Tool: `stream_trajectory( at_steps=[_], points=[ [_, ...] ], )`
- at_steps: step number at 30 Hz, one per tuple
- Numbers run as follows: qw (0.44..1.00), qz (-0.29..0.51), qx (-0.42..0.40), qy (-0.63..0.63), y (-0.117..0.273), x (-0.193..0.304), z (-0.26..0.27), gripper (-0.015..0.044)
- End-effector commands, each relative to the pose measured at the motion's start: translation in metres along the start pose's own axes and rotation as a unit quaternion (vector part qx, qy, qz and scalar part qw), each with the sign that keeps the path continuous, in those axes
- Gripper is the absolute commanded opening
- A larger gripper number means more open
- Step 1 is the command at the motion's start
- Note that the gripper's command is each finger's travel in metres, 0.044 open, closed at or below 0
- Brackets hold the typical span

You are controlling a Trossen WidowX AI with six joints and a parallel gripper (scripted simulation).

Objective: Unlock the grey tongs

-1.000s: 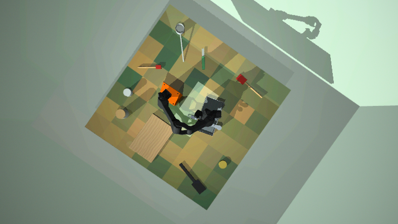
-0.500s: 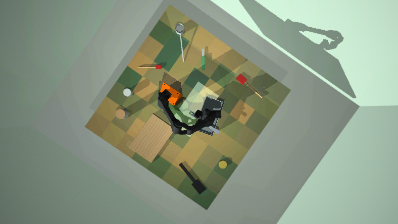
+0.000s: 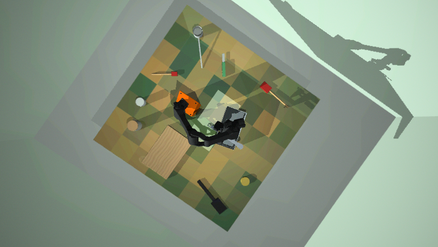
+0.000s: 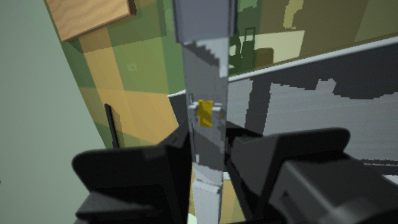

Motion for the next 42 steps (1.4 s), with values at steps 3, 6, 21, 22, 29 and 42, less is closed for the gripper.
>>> stream_trajectory(
  at_steps=[3, 6, 21, 22, 29, 42],
  points=[
    [1.000, -0.003, 0.000, -0.003, 0.003, 0.000, 0.003, -0.0150],
    [1.000, -0.003, 0.000, -0.003, 0.003, 0.000, 0.003, -0.0150],
    [0.992, -0.021, 0.113, 0.052, -0.005, -0.003, 0.020, -0.0150],
    [0.991, -0.020, 0.123, 0.056, -0.005, -0.003, 0.022, -0.0150],
    [0.978, 0.001, 0.189, 0.089, -0.008, -0.004, 0.031, -0.0150],
    [0.958, 0.045, 0.253, 0.123, -0.011, -0.003, 0.043, -0.0150]
  ],
)
Point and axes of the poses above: the point midway between the two fingers, 35 mm back from their tips, its own y axis back along the fingers, its own z axis across the jaws, x = y × z, the point moved 9 cm from there along y, back along the fingers, and after that the axes turned 3 degrees about y, right-handed, at the moved point
